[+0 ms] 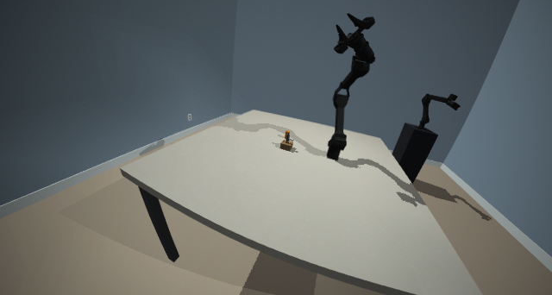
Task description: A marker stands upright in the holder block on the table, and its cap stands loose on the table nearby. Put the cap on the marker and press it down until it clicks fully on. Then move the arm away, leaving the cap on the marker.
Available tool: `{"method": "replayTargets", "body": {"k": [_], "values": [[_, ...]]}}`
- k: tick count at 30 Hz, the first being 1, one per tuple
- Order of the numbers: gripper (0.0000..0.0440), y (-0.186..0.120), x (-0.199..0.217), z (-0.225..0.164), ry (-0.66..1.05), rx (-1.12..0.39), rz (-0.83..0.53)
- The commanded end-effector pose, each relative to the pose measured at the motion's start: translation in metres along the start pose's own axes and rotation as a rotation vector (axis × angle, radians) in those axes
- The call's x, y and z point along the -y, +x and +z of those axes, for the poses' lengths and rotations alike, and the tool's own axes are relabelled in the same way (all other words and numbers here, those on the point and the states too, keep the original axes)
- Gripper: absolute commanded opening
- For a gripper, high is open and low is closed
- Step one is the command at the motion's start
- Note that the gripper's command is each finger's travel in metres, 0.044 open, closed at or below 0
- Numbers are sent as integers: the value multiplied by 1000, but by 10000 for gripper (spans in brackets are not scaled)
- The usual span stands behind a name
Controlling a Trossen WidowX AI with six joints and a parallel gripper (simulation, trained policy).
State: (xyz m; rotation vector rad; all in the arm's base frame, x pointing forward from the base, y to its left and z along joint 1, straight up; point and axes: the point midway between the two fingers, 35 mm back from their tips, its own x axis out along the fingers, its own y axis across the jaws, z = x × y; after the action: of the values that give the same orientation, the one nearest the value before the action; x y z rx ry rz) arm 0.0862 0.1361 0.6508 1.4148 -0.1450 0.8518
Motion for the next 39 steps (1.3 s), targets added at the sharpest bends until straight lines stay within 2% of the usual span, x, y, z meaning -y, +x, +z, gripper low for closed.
{"method": "replayTargets", "body": {"k": [1, 18, 39], "values": [[289, 0, -1, 1, 6, -23, 2], [319, -3, 4, -5, -5, -123, -18], [323, -9, 19, -20, -31, -233, -66]]}}
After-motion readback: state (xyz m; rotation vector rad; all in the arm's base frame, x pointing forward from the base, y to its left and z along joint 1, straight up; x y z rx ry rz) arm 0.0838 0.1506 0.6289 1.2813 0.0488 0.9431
